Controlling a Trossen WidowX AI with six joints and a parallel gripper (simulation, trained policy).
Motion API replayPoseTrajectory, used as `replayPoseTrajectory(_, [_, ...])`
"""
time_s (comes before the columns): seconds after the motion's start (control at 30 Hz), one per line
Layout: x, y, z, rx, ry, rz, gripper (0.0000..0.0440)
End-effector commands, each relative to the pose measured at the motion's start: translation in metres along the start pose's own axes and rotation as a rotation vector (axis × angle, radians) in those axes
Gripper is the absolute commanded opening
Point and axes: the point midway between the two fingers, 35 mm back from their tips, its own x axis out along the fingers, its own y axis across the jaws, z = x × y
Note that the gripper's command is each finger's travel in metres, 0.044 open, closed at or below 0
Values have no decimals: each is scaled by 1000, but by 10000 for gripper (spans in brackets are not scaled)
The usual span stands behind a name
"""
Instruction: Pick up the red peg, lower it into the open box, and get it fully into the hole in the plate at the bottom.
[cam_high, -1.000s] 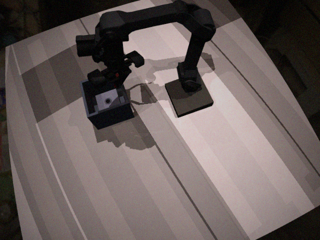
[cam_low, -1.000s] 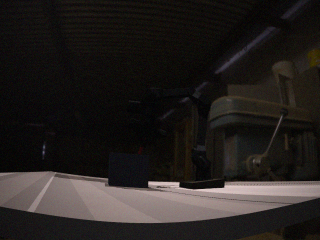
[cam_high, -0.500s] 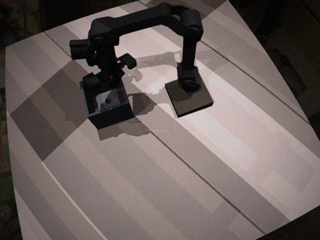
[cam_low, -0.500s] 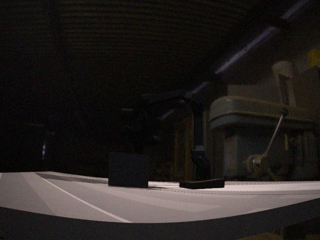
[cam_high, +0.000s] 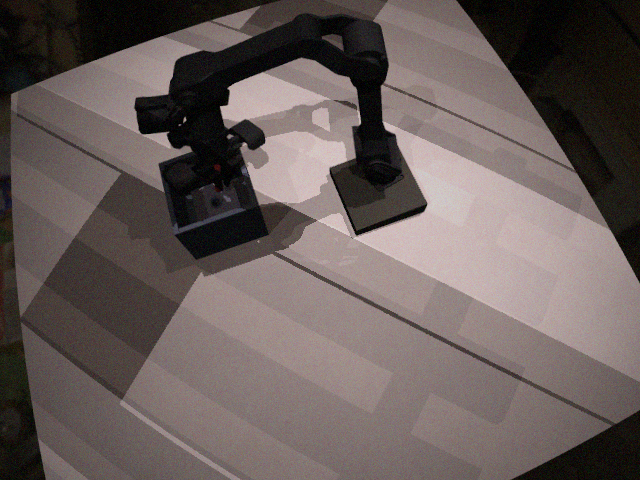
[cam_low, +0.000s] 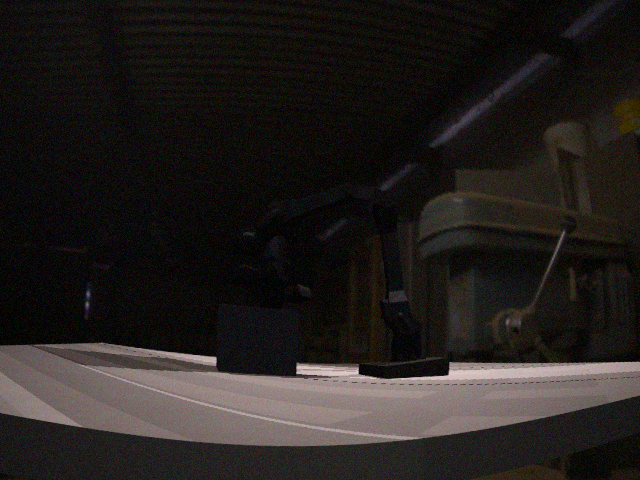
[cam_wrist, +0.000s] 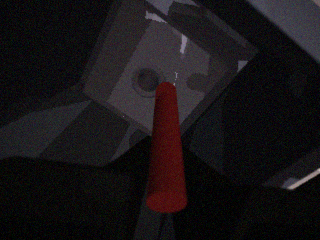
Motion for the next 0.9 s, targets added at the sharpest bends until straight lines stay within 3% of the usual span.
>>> replayPoseTrajectory(0.0, [11, 2, -2, -23, 25, -2, 13])
replayPoseTrajectory(0.4, [42, 8, -1, -103, 49, -13, 4])
replayPoseTrajectory(0.87, [76, -1, -2, -174, 72, -59, 24])
